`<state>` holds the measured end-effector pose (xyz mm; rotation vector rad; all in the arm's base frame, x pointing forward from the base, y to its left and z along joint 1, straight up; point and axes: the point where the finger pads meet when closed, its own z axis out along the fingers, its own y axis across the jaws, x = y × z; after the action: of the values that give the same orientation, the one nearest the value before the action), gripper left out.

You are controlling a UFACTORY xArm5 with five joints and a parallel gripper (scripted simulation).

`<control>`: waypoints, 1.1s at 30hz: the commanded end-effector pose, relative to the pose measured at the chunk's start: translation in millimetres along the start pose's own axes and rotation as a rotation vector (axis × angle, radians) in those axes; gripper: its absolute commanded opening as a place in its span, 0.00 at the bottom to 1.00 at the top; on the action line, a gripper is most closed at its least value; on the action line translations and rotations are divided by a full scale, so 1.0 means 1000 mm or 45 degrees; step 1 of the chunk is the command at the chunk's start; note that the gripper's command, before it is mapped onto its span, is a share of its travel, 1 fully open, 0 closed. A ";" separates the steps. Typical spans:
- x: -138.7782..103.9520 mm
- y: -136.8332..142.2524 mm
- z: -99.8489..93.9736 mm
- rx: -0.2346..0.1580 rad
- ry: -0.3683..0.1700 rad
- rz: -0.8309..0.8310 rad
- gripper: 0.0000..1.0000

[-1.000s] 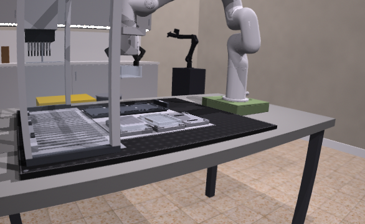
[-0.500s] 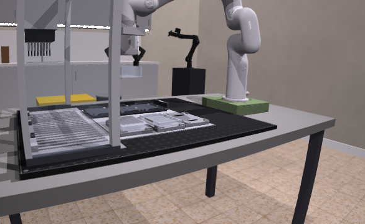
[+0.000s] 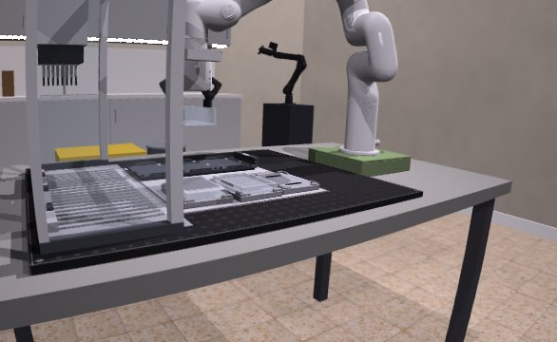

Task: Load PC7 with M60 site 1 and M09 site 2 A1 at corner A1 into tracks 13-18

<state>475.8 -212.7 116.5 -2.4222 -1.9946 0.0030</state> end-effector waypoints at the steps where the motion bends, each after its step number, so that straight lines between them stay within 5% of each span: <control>1: 0.000 0.001 0.004 -0.005 0.001 0.000 0.00; 33: 0.000 0.001 0.051 -0.005 0.001 0.000 0.00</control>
<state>475.4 -212.5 67.7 -2.4219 -1.9943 0.0034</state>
